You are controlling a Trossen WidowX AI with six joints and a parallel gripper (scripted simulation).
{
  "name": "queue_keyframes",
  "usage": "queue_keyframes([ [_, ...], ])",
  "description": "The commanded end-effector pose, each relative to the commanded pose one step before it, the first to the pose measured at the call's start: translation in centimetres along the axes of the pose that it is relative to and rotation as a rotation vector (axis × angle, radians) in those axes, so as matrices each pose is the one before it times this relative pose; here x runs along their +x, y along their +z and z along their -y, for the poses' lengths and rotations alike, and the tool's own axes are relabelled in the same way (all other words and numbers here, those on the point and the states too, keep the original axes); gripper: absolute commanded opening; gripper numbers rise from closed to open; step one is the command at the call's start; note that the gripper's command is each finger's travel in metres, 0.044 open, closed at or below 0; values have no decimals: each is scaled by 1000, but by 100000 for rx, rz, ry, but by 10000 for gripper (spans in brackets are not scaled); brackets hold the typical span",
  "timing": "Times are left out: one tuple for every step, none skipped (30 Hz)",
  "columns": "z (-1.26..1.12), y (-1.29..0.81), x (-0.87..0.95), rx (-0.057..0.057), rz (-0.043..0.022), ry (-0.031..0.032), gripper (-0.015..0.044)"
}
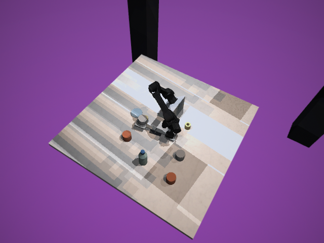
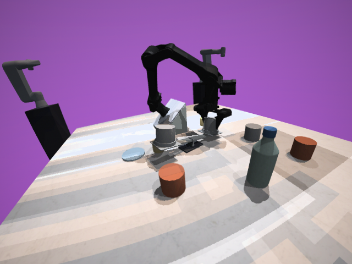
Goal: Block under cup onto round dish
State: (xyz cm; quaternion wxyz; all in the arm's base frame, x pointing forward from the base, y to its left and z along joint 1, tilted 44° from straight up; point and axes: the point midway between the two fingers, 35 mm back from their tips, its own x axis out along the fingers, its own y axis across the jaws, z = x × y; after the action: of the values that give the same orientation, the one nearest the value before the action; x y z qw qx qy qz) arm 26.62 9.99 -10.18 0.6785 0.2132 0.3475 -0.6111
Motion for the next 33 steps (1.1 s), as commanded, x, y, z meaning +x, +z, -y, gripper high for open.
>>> queue_keyframes([
  [-256, -194, -694, 436, -569, 696, 0],
  [-23, -11, -121, -3, -16, 5, 0],
  [-22, -11, -121, -3, -16, 5, 0],
  [-22, -11, -121, -3, -15, 4, 0],
  [-21, -10, -122, -3, -15, 4, 0],
  [-20, -10, -122, -3, -15, 4, 0],
  [-20, -10, -121, -3, -14, 4, 0],
  [-19, -10, -121, -3, -14, 4, 0],
  [-19, -9, -121, -3, -14, 4, 0],
  [-18, -9, -121, -3, -14, 3, 0],
  [-18, -9, -122, -3, -13, 3, 0],
  [-17, -9, -122, -3, -13, 3, 0],
  [-17, -9, -122, -3, -13, 3, 0],
  [-16, -8, -122, -3, -13, 3, 0],
  [-15, -8, -122, -3, -12, 3, 0],
  [-15, -8, -123, -3, -12, 2, 0],
  [-14, -8, -123, -3, -12, 2, 0],
  [-14, -8, -123, -3, -12, 2, 0],
  [-13, -7, -123, -3, -11, 2, 0],
  [-13, -7, -123, -3, -11, 2, 0],
  [-12, -7, -123, -3, -11, 2, 0],
  [-12, -7, -124, -3, -11, 2, 0],
  [-11, -7, -124, -3, -10, 1, 0],
  [-11, -6, -124, -3, -10, 1, 0],
  [-10, -6, -124, -3, -10, 1, 0],
  [-10, -6, -124, -3, -9, 1, 0],
  [-9, -6, -125, -3, -9, 1, 0],
  [-8, -6, -125, -3, -9, 1, 0],
  [-8, -5, -125, -2, -9, 1, 0],
  [-7, -5, -125, -2, -8, 0, 0],
  [-7, -5, -125, -2, -8, 0, 0],
  [-6, -5, -125, -2, -8, 0, 0],
  [-6, -4, -125, -2, -8, 0, 0],
])
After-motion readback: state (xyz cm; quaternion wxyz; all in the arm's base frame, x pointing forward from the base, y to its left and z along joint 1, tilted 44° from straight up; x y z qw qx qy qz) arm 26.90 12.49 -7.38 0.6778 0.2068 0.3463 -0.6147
